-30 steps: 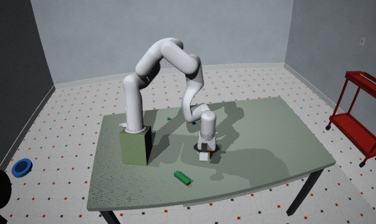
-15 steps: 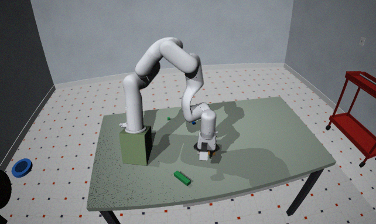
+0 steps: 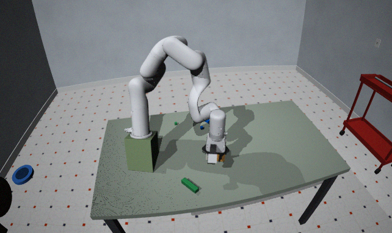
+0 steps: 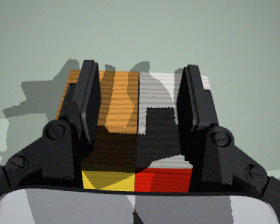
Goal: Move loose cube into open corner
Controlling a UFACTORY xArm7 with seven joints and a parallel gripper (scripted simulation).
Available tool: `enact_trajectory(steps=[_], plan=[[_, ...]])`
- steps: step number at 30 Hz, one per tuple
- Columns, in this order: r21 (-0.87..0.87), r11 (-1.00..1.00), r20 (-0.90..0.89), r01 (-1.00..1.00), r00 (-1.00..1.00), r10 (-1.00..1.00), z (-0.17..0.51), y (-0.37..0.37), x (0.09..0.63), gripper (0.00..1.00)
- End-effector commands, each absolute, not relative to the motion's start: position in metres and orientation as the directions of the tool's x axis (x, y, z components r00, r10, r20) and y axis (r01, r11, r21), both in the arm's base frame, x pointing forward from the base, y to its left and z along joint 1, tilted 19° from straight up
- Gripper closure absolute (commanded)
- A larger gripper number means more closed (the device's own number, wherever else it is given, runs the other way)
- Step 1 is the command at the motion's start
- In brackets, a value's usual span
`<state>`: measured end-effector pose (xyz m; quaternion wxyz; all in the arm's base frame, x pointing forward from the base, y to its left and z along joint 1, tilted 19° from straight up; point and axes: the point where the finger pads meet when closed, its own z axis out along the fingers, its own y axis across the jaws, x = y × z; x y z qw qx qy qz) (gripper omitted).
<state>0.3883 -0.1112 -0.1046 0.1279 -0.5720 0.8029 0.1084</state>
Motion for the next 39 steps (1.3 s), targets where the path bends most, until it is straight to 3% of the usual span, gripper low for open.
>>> enact_trajectory(steps=[1, 39], plan=[[0.025, 0.323, -0.328, -0.946, -0.313, -0.891, -0.093, -0.116, 0.388, 0.5], [0.025, 0.323, -0.328, -0.946, -0.313, -0.891, -0.037, -0.135, 0.383, 0.5]])
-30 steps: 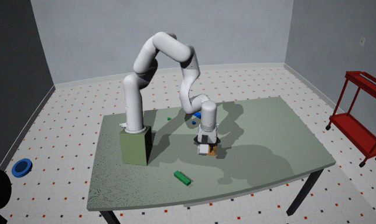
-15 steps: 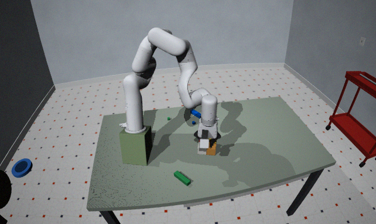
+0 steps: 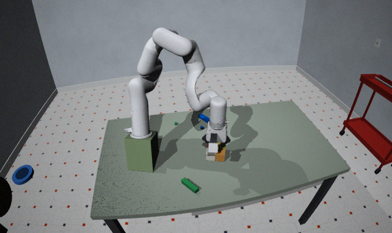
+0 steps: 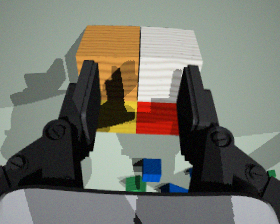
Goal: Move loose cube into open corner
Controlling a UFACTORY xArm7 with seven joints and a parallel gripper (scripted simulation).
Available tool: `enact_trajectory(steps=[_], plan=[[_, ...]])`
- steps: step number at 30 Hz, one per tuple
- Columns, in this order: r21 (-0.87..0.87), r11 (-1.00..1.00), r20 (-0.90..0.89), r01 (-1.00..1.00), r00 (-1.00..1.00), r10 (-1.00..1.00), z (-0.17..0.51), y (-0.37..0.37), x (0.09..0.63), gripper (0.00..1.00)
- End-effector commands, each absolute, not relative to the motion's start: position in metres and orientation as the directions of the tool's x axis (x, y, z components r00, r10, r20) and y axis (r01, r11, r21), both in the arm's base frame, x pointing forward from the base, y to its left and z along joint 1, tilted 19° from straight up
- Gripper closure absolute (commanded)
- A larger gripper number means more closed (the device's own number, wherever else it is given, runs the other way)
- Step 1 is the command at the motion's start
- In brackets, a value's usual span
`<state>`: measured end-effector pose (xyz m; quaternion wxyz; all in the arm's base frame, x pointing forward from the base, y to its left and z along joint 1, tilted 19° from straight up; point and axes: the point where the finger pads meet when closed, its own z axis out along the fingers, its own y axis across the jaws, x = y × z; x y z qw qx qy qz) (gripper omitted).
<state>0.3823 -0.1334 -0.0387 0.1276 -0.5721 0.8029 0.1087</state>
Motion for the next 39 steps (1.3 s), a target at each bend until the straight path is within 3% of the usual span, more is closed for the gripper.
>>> enact_trajectory(steps=[1, 13, 24, 26, 27, 39], plan=[[0.025, 0.323, -0.328, -0.946, -0.313, -0.891, -0.037, -0.135, 0.383, 0.5], [0.011, 0.282, -0.329, -0.959, -0.27, -0.905, -0.037, -0.134, 0.386, 0.51], [-0.173, -0.304, -0.27, -0.937, 0.342, -0.9, -0.025, -0.107, 0.446, 0.51], [-0.173, -0.304, -0.27, -0.937, 0.342, -0.9, -0.025, -0.107, 0.446, 0.51], [-0.215, -0.447, -0.236, -0.868, 0.49, -0.839, -0.023, -0.104, 0.452, 0.51], [-0.31, -0.843, -0.065, -0.44, 0.894, -0.443, -0.013, -0.09, 0.48, 0.51]])
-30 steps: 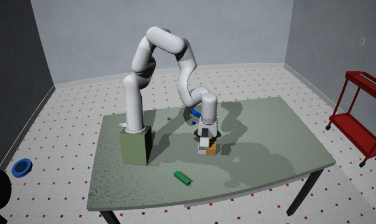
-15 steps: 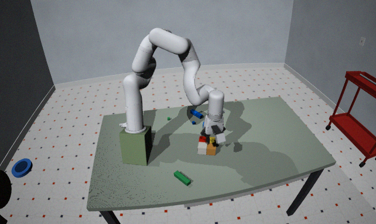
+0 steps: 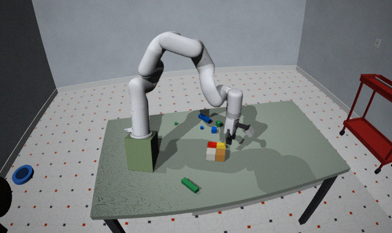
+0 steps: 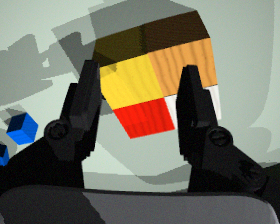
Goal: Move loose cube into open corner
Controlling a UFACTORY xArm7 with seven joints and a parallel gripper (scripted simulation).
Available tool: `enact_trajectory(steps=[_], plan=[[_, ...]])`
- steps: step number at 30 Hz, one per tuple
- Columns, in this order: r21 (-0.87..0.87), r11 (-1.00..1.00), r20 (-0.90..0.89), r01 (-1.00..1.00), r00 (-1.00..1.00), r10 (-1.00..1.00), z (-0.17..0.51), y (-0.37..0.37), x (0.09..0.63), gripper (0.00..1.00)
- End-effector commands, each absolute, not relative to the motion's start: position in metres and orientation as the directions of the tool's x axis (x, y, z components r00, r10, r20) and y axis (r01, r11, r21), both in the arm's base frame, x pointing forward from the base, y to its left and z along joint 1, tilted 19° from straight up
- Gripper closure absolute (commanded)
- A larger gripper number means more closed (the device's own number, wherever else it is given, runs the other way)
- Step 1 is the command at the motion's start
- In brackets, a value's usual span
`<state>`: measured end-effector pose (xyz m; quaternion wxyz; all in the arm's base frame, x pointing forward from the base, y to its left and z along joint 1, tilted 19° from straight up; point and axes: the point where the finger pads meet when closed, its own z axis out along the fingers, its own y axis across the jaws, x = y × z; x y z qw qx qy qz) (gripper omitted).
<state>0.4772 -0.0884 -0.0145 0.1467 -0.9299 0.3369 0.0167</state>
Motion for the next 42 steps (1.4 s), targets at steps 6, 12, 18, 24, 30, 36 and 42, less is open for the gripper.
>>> enact_trajectory(steps=[6, 12, 18, 24, 30, 36, 42], plan=[[-0.328, -0.891, -0.024, -0.314, 0.946, -0.324, -0.013, -0.09, 0.48, 0.51], [-0.328, -0.891, -0.024, -0.314, 0.946, -0.324, -0.013, -0.09, 0.48, 0.51], [-0.328, -0.891, -0.024, -0.314, 0.946, -0.324, -0.013, -0.09, 0.48, 0.51], [-0.328, -0.891, -0.024, -0.314, 0.946, -0.324, -0.013, -0.09, 0.48, 0.51], [-0.328, -0.891, -0.025, -0.313, 0.946, -0.324, -0.017, -0.088, 0.481, 0.51], [-0.328, -0.891, -0.025, -0.313, 0.946, -0.323, -0.026, -0.086, 0.481, 0.51], [-0.328, -0.891, -0.025, -0.313, 0.946, -0.323, -0.035, -0.083, 0.482, 0.51]])
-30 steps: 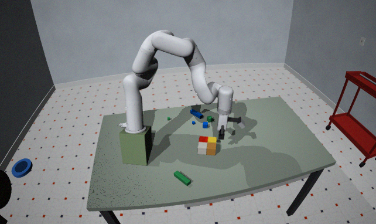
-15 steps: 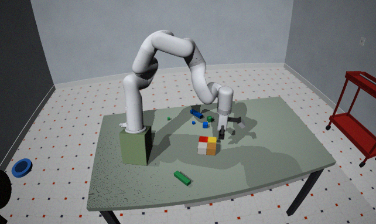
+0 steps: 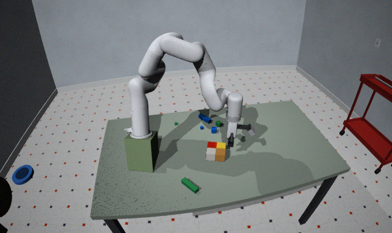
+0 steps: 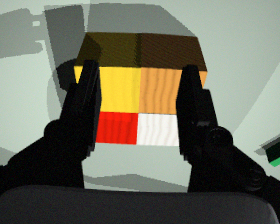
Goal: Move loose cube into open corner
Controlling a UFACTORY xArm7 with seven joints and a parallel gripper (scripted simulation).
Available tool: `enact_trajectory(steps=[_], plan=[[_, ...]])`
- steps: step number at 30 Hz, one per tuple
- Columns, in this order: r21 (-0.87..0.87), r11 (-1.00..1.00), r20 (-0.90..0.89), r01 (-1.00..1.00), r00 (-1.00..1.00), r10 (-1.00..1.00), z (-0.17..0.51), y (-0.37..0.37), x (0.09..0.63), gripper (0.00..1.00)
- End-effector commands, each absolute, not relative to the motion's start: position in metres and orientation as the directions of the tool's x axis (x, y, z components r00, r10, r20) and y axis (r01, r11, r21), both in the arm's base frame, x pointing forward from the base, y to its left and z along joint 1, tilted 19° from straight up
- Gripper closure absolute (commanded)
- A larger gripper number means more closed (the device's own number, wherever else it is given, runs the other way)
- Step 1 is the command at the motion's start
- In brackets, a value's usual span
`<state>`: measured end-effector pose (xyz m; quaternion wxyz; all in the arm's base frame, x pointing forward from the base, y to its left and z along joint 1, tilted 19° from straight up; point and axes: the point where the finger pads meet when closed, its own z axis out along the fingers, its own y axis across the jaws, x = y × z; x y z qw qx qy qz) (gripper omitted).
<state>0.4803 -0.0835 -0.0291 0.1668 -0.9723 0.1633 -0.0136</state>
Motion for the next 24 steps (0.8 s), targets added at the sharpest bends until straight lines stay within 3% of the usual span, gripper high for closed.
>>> enact_trajectory(steps=[1, 24], plan=[[-0.328, -0.891, -0.025, -0.313, 0.946, -0.323, -0.037, -0.082, 0.482, 0.51], [-0.328, -0.891, -0.025, -0.313, 0.946, -0.323, -0.095, -0.063, 0.487, 0.51]])
